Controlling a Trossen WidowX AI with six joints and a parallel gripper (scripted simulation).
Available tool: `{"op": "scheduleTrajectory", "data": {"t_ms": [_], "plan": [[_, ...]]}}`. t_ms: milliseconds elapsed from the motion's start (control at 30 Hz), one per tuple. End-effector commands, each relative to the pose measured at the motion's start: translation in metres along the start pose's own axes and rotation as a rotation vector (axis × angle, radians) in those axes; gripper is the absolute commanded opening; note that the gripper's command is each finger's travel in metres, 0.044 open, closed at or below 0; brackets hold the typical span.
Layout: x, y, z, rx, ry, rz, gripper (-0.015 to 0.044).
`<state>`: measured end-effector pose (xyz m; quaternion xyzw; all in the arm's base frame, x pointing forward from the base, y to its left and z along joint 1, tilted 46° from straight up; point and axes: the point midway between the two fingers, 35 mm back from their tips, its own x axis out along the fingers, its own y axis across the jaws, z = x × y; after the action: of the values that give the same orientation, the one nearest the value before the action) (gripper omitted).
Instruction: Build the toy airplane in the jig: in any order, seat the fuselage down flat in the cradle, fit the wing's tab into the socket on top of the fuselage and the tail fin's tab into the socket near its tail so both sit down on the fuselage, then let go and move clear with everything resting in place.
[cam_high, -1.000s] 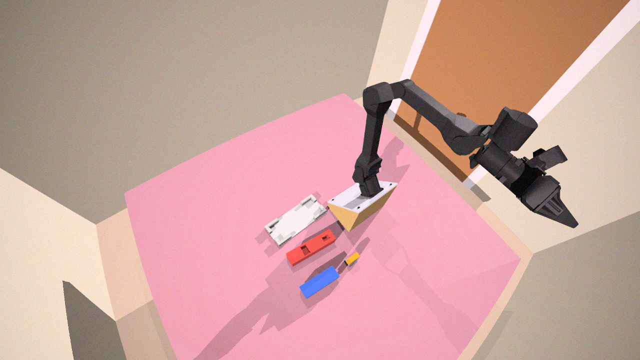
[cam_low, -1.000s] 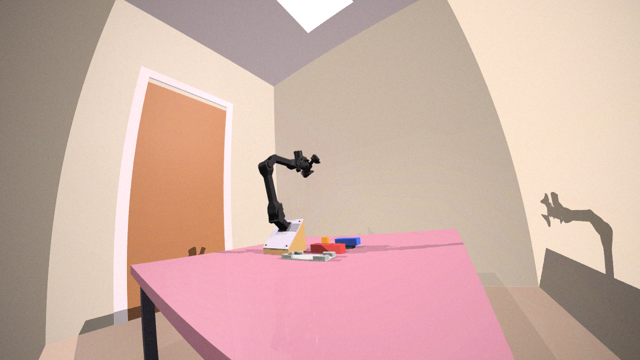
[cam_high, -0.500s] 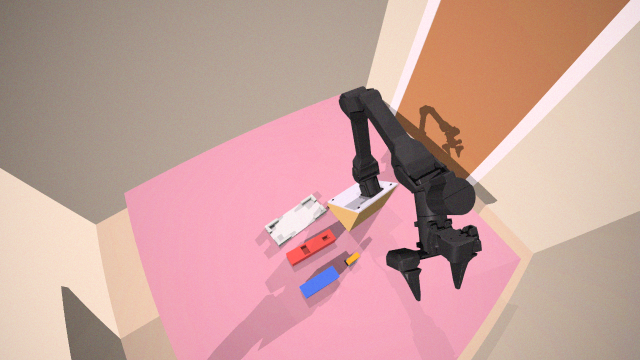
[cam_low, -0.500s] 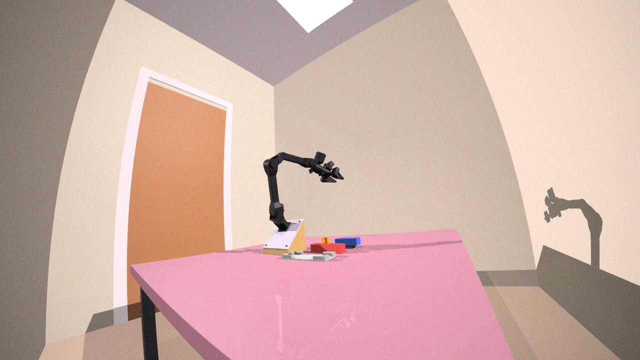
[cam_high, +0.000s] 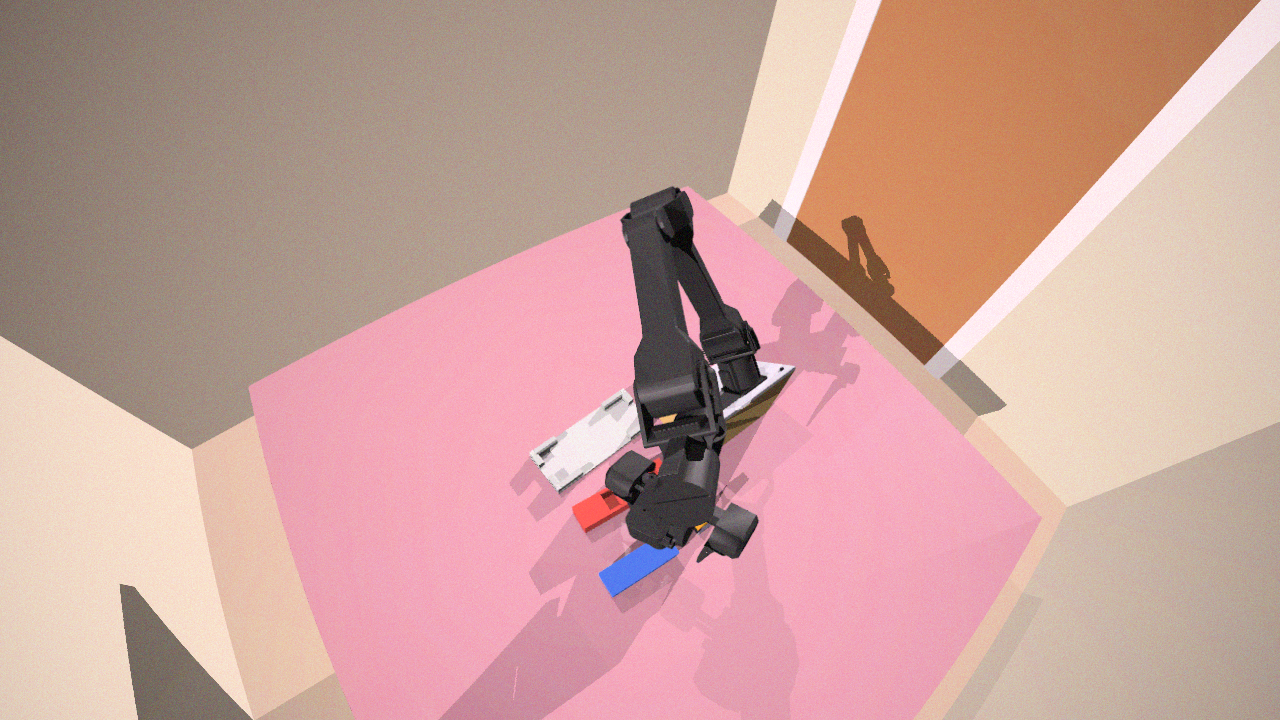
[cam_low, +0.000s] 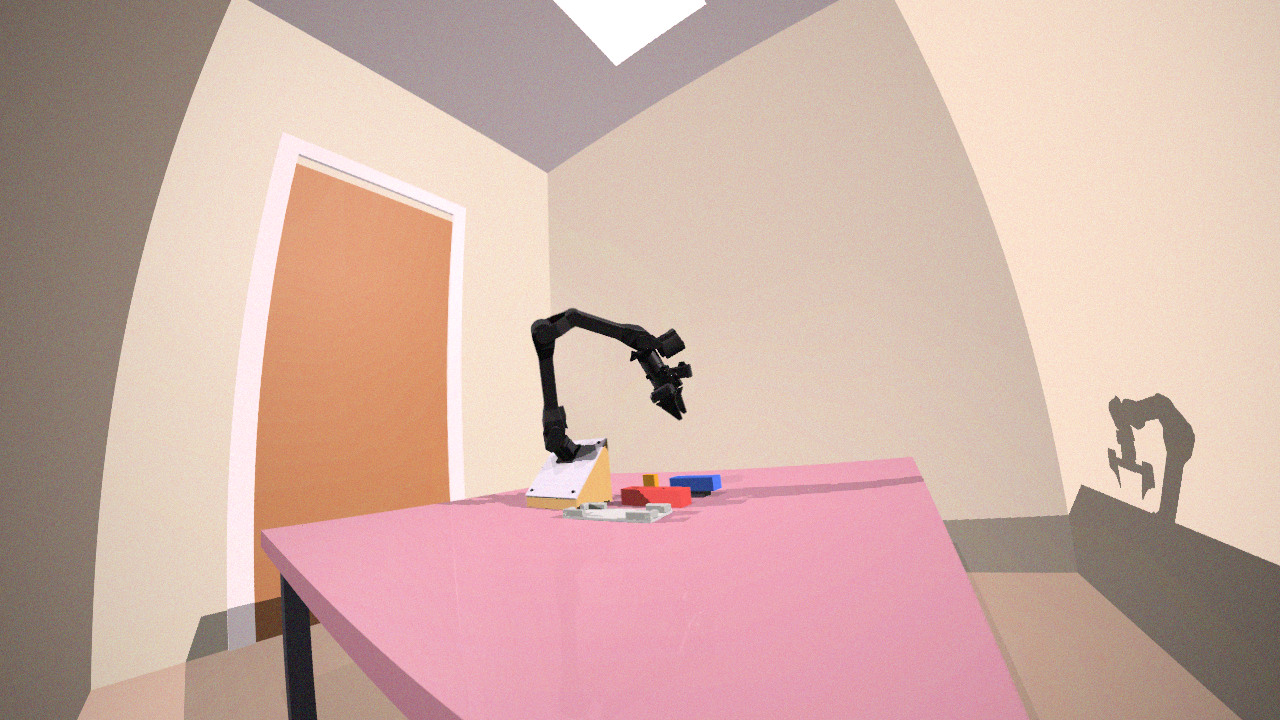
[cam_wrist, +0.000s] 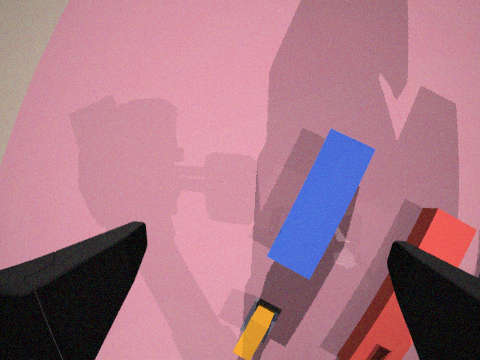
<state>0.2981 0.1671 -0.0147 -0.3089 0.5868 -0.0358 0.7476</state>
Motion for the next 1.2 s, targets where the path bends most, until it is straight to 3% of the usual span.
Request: {"op": "scheduleTrajectory", "data": {"t_ms": [0,167,433,600,1167], "plan": [[0.021,-0.063,-0.035,0.185,0.173,-0.142,0.0440],[0.032,-0.121,-0.077,0.358,0.343,-0.292,0.0440],[0.032,-0.123,-0.079,0.364,0.349,-0.298,0.0440],[0.077,-0.134,-0.098,0.364,0.349,-0.300,0.0440],[0.098,-0.139,-0.107,0.364,0.349,-0.300,0.0440]]}}
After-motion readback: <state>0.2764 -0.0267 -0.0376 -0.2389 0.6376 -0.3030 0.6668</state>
